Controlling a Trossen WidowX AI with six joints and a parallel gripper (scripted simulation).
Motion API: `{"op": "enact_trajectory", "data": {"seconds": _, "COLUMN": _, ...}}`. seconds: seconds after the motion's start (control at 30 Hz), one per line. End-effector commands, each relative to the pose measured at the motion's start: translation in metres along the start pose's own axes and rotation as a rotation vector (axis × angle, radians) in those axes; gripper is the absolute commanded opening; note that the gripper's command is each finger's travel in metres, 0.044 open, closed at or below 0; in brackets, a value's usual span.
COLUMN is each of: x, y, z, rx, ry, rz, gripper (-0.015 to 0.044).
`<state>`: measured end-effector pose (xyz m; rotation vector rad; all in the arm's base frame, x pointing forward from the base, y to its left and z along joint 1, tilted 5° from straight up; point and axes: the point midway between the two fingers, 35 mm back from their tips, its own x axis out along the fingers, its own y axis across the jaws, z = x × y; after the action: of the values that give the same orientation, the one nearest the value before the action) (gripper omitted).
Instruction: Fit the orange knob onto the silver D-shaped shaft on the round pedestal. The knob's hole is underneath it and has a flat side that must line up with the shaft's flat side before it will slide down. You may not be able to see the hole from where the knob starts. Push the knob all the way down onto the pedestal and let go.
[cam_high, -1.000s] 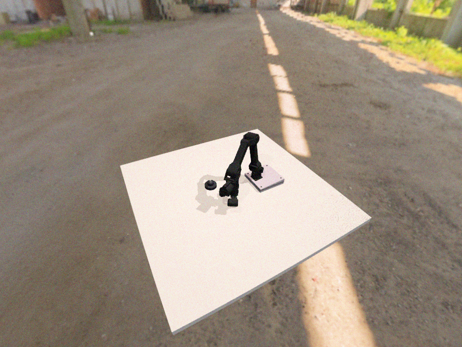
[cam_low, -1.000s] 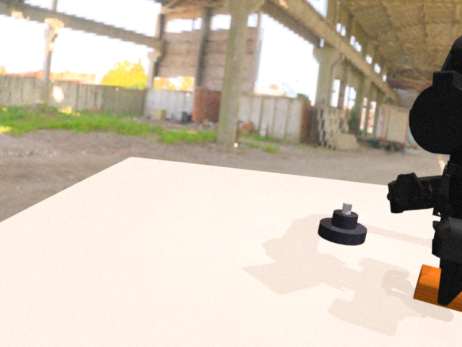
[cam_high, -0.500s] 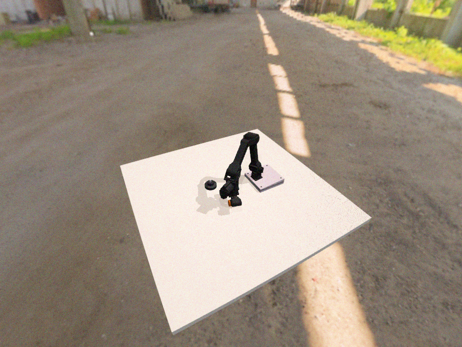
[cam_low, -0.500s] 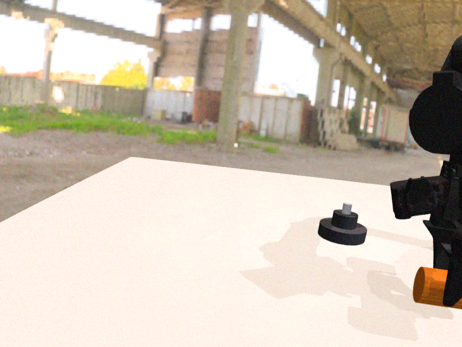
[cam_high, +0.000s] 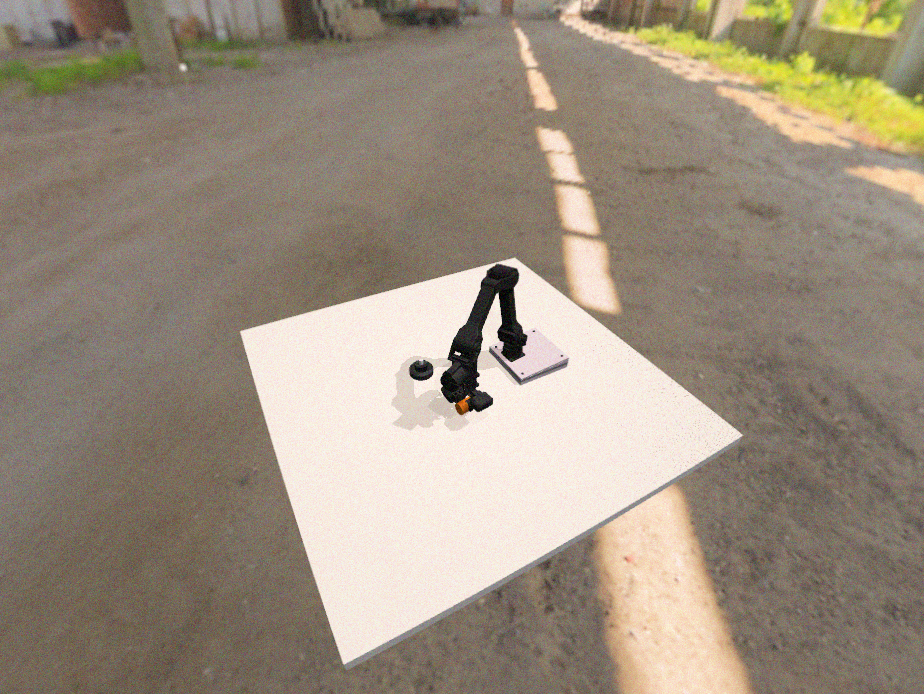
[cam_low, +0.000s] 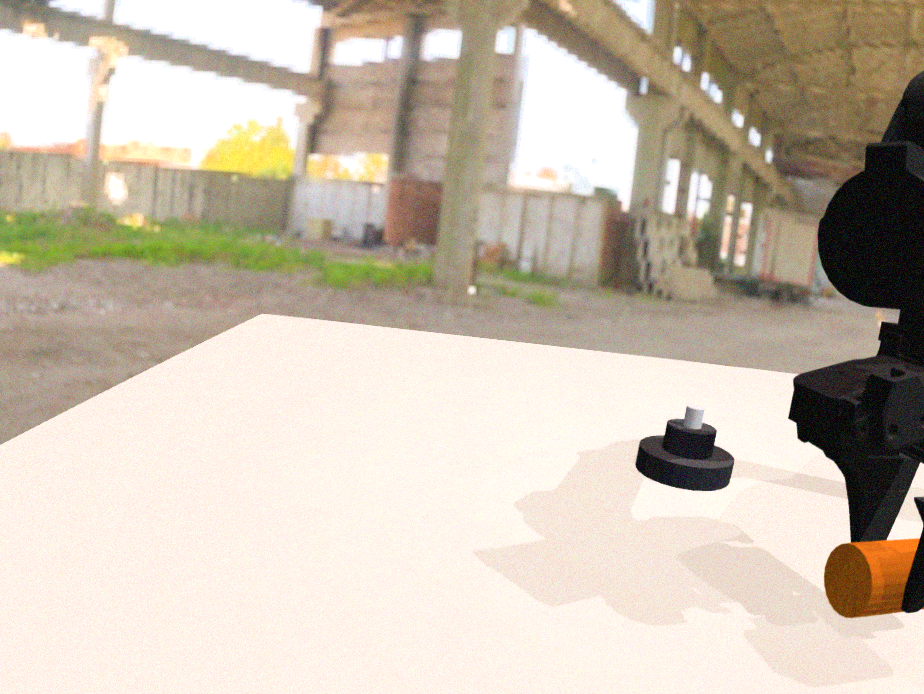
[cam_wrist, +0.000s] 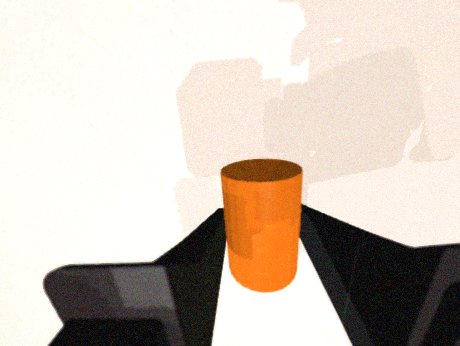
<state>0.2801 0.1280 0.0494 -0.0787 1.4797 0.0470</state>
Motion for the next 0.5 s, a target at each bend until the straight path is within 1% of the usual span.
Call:
{"op": "enact_trajectory", "data": {"seconds": 0.0, "x": -0.0024, "y": -0.0003, "z": 0.0007, "rx": -0.046, "ry": -0.007, "rz": 0.0, "gripper": 0.0181}}
{"op": "enact_trajectory", "data": {"seconds": 0.13, "x": -0.0024, "y": -0.0003, "z": 0.0007, "rx": -0.069, "ry": -0.007, "rz": 0.0, "gripper": 0.0181}}
{"op": "enact_trajectory", "data": {"seconds": 0.47, "x": -0.0024, "y": -0.0003, "z": 0.0007, "rx": -0.412, "ry": -0.007, "rz": -0.002, "gripper": 0.0181}}
